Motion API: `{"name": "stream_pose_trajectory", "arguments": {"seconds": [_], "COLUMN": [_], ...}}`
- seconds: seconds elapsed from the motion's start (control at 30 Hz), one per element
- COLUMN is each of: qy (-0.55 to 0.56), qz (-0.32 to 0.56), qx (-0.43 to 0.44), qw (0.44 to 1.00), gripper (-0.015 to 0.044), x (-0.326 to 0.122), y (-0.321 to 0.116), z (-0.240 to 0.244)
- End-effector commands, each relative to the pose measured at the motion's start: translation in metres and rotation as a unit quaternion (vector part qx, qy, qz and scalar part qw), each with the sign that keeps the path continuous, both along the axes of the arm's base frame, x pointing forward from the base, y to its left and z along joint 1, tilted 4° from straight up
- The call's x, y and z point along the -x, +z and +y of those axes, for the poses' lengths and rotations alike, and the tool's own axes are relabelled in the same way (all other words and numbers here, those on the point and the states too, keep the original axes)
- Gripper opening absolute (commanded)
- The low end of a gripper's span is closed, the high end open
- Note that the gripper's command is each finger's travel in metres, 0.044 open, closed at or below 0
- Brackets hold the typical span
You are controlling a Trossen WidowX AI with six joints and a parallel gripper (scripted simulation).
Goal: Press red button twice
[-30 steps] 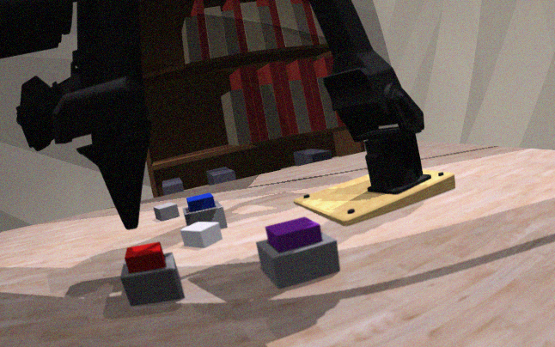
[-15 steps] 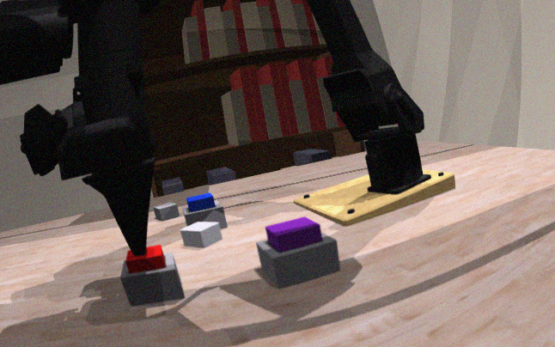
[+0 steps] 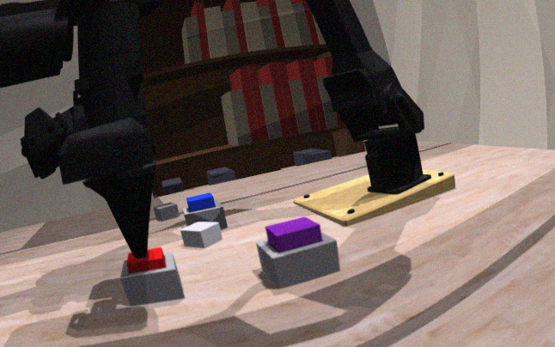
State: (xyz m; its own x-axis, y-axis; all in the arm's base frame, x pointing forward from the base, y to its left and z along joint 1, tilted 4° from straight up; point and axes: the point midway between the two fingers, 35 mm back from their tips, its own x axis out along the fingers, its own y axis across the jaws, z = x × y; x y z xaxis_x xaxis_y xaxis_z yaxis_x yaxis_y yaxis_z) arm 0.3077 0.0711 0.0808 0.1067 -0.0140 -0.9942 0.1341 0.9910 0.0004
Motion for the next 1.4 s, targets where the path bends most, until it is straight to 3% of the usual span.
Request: {"name": "stream_pose_trajectory", "arguments": {"seconds": [0.0,0.2,0.37,1.37], "qy": [0.001,0.001,0.001,0.001], "qz": [0.006,0.006,0.006,0.006], "qx": [0.003,0.003,0.003,0.003], "qw": [1.000,1.000,1.000,1.000], "gripper": [0.0020,0.0020,0.0020,0.0020], "x": [0.002,0.002,0.005,0.002], "y": [-0.004,-0.004,0.031,-0.004], "z": [-0.001,-0.001,0.000,-0.001]}}
